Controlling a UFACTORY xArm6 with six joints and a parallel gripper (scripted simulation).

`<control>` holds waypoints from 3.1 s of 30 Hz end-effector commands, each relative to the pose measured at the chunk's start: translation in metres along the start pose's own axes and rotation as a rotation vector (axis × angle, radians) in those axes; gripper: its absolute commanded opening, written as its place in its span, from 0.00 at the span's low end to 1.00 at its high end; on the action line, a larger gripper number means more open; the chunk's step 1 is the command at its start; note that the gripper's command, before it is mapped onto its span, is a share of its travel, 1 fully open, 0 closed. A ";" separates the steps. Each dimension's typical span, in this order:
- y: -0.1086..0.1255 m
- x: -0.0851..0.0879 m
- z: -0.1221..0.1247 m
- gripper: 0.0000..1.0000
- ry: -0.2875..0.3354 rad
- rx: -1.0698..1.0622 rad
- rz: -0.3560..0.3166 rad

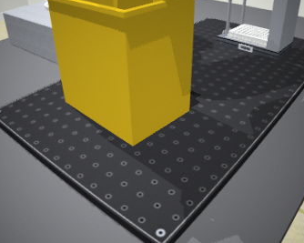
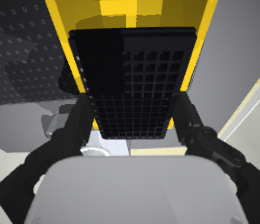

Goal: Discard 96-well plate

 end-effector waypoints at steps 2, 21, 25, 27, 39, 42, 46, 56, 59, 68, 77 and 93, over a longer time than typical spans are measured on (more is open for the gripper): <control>-0.001 0.001 0.000 0.00 0.001 0.000 0.004; -0.001 -0.002 0.000 0.00 0.001 0.000 0.004; -0.001 -0.003 0.000 0.00 0.001 0.000 0.004; -0.001 -0.003 0.000 0.00 0.001 0.000 0.004; -0.001 -0.005 0.000 0.00 0.001 0.000 0.004; -0.001 -0.005 0.000 0.00 0.001 0.000 0.004; -0.001 -0.005 0.000 0.00 0.001 0.000 0.004; -0.001 -0.007 0.000 0.00 0.001 0.000 0.004; -0.001 -0.008 0.000 0.00 0.001 0.000 0.004; -0.001 -0.009 0.000 1.00 0.001 0.000 0.004; -0.001 -0.009 0.000 1.00 0.001 0.000 0.004; -0.001 -0.009 0.000 1.00 0.001 0.000 0.005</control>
Point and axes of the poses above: the point where the finger pads meet when closed, its own x axis back along the fingers, its own z axis across the jaws, y = z × x, the point moved 2 cm from there along x, back along the fingers, and after that the axes turned 10 degrees about -x, right-handed, at the moved point
